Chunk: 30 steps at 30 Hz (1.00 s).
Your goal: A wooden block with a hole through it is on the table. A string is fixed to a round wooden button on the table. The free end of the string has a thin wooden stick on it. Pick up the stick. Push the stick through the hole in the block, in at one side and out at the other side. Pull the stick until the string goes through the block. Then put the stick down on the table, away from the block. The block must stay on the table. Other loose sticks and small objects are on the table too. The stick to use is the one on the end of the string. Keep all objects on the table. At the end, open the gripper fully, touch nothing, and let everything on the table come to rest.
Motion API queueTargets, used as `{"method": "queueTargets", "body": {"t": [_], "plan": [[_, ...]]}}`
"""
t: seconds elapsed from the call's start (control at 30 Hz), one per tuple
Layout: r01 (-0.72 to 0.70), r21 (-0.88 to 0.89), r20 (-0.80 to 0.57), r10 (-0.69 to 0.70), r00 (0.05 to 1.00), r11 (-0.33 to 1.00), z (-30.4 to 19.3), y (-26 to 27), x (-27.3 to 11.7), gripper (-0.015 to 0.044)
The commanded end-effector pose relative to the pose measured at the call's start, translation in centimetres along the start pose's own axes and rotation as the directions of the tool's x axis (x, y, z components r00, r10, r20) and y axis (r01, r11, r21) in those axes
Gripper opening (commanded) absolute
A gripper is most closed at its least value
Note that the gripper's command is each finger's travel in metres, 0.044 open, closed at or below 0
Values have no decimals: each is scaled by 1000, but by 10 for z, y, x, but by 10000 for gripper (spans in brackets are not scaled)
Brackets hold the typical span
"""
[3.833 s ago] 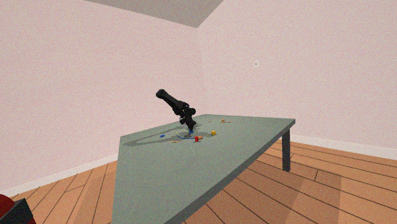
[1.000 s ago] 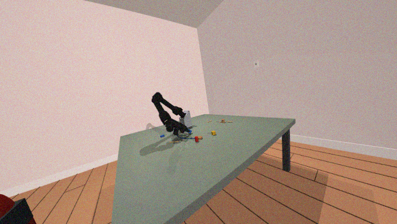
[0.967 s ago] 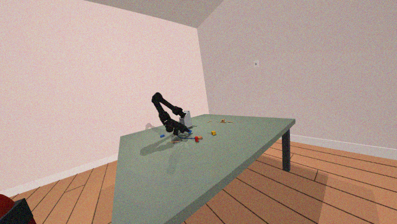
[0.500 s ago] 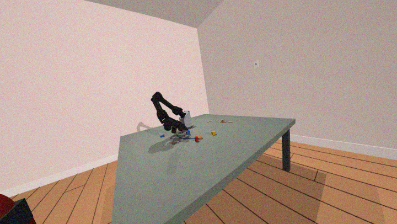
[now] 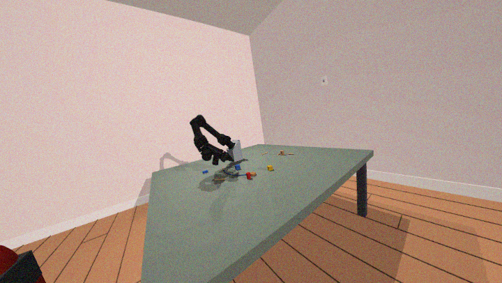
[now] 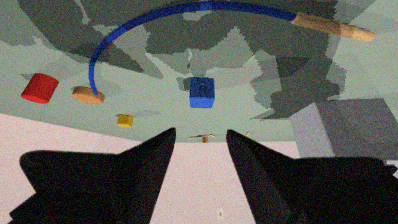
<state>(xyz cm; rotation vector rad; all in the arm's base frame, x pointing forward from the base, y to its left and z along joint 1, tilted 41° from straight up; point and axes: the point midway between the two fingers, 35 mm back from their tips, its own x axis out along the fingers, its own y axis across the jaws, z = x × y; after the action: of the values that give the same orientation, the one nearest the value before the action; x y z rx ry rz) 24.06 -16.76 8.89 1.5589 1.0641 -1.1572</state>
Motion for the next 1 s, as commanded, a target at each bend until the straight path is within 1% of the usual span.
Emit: {"method": "queueTargets", "body": {"t": [0.0,0.43,0.47,0.5,0.57,0.63,0.7,0.77,0.87,0.97], "plan": [[-1,-2,1,1,1000,1000,0,0,-2,240],[-1,-2,1,1,1000,1000,0,0,-2,240],[2,-20,6,-2,1000,1000,0,0,0,266],[14,-78,21,-13,1000,997,-1,0,2,292],[70,-290,78,-49,996,955,-3,-2,10,345],[145,-504,145,-82,986,852,-5,-4,17,397],[228,-682,214,-108,971,695,-7,-5,24,440],[309,-812,285,-126,950,495,-9,-6,29,440],[408,-902,390,-137,911,142,-13,-7,36,440],[458,-859,493,-129,860,-230,-16,-7,41,440]]}}
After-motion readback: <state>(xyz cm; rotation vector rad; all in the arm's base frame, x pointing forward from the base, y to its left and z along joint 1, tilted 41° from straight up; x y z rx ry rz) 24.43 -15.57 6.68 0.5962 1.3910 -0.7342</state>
